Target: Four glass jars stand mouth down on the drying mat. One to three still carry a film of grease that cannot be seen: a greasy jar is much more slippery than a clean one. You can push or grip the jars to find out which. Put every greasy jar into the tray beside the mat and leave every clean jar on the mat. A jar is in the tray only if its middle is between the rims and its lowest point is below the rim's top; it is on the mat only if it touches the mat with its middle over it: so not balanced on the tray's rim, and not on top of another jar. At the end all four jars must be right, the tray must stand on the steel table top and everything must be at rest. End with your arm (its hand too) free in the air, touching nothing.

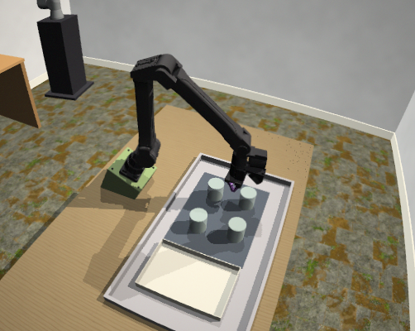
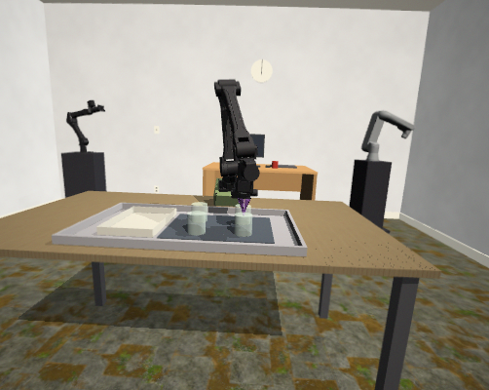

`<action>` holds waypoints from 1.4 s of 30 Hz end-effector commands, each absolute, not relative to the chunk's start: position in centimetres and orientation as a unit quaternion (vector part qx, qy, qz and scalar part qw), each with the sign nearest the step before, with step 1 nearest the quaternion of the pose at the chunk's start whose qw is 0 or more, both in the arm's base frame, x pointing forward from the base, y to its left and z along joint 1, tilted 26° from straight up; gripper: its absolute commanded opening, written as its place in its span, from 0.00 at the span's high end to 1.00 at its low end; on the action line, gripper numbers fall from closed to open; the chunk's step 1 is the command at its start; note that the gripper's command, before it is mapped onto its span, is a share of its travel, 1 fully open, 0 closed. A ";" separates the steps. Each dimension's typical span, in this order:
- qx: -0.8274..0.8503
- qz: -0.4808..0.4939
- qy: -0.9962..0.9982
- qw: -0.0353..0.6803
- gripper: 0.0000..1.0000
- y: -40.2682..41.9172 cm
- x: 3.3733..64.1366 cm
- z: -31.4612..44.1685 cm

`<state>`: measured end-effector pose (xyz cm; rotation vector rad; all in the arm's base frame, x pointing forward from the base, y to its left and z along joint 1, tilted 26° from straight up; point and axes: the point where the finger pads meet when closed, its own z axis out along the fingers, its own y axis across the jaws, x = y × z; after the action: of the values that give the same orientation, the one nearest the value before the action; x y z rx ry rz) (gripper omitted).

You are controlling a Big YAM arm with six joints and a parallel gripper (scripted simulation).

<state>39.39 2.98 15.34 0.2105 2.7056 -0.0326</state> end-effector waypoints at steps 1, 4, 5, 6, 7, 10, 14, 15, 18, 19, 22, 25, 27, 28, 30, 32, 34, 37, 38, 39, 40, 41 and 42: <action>0.075 -0.010 0.972 0.223 1.00 2.7 40.6 16.3; 0.075 -0.010 0.972 0.223 1.00 2.7 40.7 16.3; 0.075 -0.010 0.972 0.223 1.00 2.7 40.7 16.3; 0.075 -0.010 0.972 0.223 1.00 2.7 40.7 16.3; 0.075 -0.010 0.972 0.223 1.00 2.7 40.7 16.3; 0.075 -0.010 0.972 0.223 1.00 2.7 40.7 16.3; 0.075 -0.010 0.972 0.223 1.00 2.7 40.8 16.4; 0.075 -0.010 0.972 0.223 1.00 2.7 40.8 16.4; 0.075 -0.010 0.972 0.223 1.00 2.7 40.8 16.4; 0.075 -0.010 0.972 0.223 1.00 2.7 40.8 16.4; 0.075 -0.010 0.972 0.223 1.00 2.7 40.9 16.4; 0.075 -0.010 0.972 0.223 1.00 2.7 40.9 16.4; 0.075 -0.010 0.972 0.223 1.00 2.7 40.9 16.4; 0.075 -0.010 0.972 0.223 1.00 2.7 40.9 16.4; 0.075 -0.010 0.972 0.223 1.00 2.7 40.9 16.4; 0.075 -0.010 0.972 0.223 1.00 2.7 41.0 16.4; 0.075 -0.010 0.972 0.223 1.00 2.7 41.0 16.5; 0.075 -0.010 0.972 0.223 1.00 2.7 41.0 16.5; 0.075 -0.010 0.972 0.223 1.00 2.7 41.0 16.5; 0.075 -0.010 0.972 0.223 1.00 2.7 41.1 16.5; 0.075 -0.010 0.972 0.223 1.00 2.7 41.1 16.5; 0.075 -0.010 0.972 0.223 1.00 2.7 41.1 16.5; 0.075 -0.010 0.972 0.223 1.00 2.7 41.1 16.5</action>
<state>39.42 2.86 14.99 0.2106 2.7152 -0.0354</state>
